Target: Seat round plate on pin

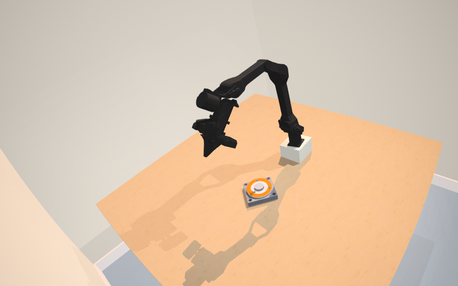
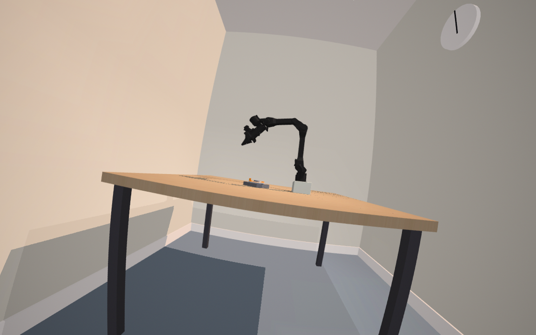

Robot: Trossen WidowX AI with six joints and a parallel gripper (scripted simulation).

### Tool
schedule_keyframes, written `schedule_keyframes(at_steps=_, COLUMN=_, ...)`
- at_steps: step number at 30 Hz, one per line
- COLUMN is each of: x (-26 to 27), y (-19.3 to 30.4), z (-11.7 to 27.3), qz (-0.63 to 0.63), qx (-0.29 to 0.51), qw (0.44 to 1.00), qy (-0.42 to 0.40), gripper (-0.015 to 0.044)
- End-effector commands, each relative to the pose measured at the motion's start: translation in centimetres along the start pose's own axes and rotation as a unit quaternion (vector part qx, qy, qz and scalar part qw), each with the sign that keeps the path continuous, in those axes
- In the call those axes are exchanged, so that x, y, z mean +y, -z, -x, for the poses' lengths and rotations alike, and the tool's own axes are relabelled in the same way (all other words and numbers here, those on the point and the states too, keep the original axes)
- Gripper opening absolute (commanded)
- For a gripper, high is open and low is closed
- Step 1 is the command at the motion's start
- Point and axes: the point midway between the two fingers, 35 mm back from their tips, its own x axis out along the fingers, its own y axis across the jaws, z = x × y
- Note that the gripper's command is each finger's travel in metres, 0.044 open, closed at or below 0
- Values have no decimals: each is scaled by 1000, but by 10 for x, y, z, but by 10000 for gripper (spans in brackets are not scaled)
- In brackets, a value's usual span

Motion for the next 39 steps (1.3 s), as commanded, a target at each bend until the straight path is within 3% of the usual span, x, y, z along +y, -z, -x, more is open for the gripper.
schedule_keyframes(at_steps=1, x=40, y=55, z=-35, qz=0, qx=113, qw=993, qy=-35, gripper=0)
schedule_keyframes(at_steps=5, x=68, y=103, z=-54, qz=2, qx=208, qw=977, qy=-49, gripper=0)
schedule_keyframes(at_steps=8, x=95, y=166, z=-64, qz=14, qx=330, qw=943, qy=-49, gripper=0)
schedule_keyframes(at_steps=10, x=100, y=181, z=-65, qz=18, qx=358, qw=932, qy=-47, gripper=0)
schedule_keyframes(at_steps=23, x=100, y=211, z=-101, qz=18, qx=358, qw=932, qy=-46, gripper=0)
schedule_keyframes(at_steps=39, x=83, y=210, z=-106, qz=18, qx=358, qw=932, qy=-45, gripper=0)
